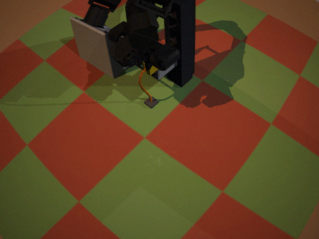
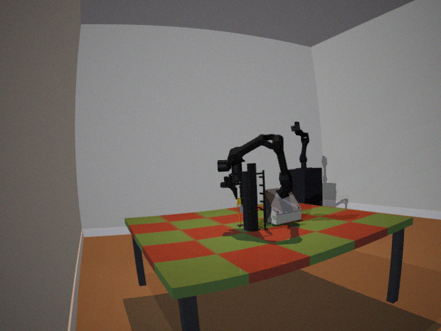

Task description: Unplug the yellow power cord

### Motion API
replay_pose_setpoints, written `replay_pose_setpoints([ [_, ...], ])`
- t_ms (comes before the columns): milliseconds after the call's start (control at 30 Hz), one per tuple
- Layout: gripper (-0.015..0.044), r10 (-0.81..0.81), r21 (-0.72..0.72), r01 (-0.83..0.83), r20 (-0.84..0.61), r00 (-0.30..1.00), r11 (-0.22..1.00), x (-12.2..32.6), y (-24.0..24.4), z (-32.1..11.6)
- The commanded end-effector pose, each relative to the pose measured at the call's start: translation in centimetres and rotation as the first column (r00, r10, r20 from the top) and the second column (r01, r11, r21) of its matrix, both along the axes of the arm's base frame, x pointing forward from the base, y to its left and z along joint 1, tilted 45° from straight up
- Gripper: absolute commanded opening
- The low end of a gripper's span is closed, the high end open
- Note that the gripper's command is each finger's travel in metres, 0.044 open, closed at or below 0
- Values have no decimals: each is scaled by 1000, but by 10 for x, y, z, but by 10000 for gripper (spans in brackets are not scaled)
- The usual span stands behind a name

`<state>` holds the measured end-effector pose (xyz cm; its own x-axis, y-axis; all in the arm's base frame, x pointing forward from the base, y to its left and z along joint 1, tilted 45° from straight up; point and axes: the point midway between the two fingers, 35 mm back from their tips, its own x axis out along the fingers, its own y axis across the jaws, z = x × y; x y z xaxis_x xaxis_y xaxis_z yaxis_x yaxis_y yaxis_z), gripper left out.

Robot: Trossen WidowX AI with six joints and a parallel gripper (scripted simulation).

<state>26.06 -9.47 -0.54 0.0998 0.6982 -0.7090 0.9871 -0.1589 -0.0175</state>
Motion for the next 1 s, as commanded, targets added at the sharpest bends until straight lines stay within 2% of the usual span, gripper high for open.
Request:
replay_pose_setpoints([
  [0,0,-14,-13,14,10,1000,1000,0,-16,-5],
  [67,0,-14,-13,14,10,1000,1000,-1,-18,-7],
  [633,440,-16,-8,16,9,1000,1000,-4,-11,-7],
  [867,440,-16,-13,16,9,1000,1000,-13,-58,-37],
  [967,440,-16,-13,16,9,1000,1000,-13,-60,-39],
])
